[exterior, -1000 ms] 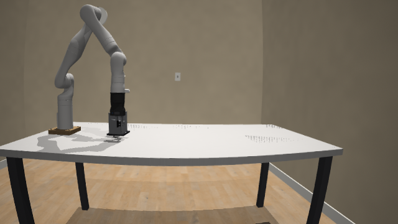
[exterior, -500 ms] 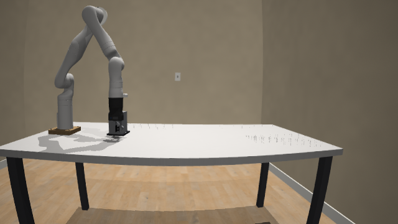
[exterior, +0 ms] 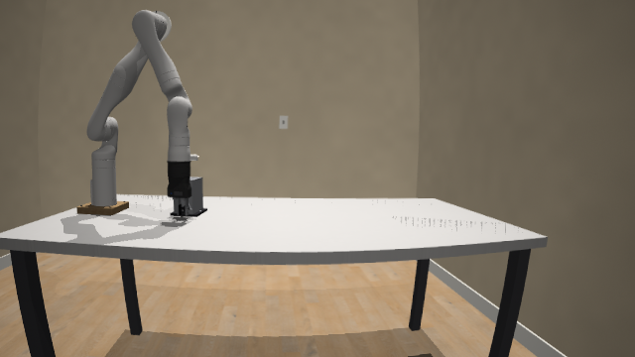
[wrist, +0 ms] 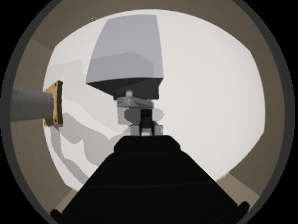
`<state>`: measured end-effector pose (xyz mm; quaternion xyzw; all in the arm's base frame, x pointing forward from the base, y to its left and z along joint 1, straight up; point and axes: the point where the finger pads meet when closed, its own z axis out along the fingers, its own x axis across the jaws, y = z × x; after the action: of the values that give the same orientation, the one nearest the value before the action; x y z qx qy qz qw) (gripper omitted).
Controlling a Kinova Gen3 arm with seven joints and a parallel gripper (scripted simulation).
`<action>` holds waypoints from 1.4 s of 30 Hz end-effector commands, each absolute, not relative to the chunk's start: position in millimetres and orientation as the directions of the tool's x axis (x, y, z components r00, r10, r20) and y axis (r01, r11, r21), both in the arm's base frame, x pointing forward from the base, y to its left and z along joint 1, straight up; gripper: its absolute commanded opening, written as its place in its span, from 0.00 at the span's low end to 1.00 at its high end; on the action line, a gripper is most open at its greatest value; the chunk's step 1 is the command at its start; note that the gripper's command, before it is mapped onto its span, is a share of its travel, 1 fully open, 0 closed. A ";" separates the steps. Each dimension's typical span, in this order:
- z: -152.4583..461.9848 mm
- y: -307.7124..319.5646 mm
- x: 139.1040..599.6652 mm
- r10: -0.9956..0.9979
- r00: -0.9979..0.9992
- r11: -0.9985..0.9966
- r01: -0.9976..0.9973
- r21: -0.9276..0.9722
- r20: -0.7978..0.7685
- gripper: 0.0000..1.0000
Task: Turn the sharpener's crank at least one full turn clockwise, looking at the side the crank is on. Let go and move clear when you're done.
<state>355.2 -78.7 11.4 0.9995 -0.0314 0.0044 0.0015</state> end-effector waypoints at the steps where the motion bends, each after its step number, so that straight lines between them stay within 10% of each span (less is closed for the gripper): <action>1: 9.7 -78.5 349.8 -0.063 0.998 -0.998 -0.063 0.003 0.005 0.00; 42: 7.5 -78.0 342.3 -0.063 0.998 -0.998 -0.063 0.003 0.005 0.00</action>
<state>342.3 -77.9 7.1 0.9995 -0.0315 0.0023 0.0014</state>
